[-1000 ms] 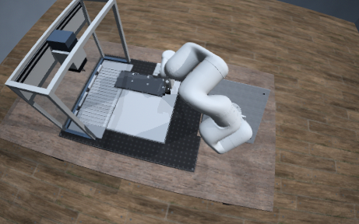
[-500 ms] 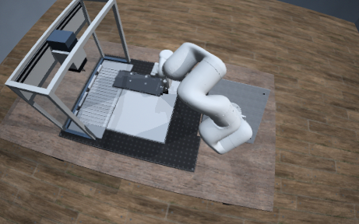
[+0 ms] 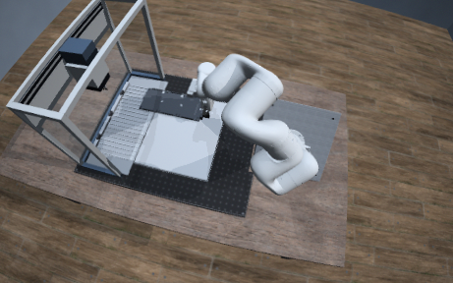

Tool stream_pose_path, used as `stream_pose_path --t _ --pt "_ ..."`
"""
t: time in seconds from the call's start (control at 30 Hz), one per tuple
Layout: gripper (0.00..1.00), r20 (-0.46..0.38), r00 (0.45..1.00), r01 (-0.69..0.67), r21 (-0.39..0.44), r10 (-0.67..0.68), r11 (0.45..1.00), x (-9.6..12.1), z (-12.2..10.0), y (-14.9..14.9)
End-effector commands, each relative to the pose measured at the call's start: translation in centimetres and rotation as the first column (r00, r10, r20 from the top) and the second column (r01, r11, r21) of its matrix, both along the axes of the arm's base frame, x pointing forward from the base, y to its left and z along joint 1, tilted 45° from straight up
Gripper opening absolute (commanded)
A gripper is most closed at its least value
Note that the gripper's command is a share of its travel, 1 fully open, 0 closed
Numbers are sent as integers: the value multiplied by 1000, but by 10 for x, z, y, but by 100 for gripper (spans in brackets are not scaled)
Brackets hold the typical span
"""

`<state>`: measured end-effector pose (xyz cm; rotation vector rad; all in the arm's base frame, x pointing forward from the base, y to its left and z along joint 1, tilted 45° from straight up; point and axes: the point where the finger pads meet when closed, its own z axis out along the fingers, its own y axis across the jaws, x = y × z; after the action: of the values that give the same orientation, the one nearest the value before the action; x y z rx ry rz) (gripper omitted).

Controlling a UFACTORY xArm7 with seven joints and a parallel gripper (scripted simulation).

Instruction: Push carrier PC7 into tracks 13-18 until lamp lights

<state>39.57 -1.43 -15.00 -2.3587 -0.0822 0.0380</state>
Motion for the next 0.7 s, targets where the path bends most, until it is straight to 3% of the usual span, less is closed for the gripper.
stream_pose_path --t 0.0,0.67 --pt "82 3 1000 3 -3 -3 1000 5 0 -2" --pt "82 3 1000 3 -3 -3 1000 23 0 -1"
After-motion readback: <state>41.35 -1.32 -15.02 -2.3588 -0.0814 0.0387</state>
